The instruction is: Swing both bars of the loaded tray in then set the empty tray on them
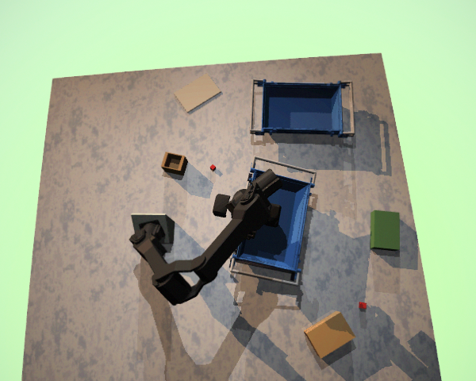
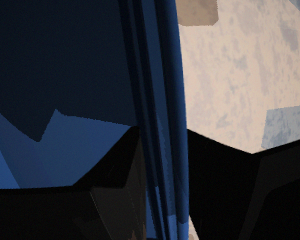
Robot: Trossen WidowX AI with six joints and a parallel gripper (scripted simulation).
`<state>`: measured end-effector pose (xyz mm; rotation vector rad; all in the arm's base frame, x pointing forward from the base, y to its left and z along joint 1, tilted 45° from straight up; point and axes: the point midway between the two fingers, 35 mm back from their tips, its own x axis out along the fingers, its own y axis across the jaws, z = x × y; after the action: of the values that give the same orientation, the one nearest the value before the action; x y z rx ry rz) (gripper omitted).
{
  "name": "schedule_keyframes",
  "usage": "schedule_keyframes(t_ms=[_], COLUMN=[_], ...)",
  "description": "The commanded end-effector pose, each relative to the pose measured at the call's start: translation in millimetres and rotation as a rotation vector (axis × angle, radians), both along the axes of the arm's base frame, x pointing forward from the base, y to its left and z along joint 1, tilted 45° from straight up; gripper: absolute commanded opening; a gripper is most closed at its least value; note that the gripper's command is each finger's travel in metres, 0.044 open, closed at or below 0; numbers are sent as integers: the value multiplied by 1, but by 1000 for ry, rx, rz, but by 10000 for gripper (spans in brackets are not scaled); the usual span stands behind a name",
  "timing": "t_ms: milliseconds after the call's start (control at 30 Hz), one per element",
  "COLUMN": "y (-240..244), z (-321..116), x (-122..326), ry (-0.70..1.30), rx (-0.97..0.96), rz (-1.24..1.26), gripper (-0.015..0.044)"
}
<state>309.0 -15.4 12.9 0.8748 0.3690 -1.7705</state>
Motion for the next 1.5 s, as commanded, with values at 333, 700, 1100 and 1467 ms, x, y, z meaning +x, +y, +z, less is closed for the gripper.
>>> schedule_keyframes(t_ms=[333, 700, 1100, 1467], y=[-8, -8, -8, -13], z=[-8, -8, -8, -15], x=[-8, -8, -8, -12], ry=[12, 12, 12, 12], rx=[8, 8, 8, 8], rz=[-20, -20, -20, -20], gripper=[0, 0, 0, 0])
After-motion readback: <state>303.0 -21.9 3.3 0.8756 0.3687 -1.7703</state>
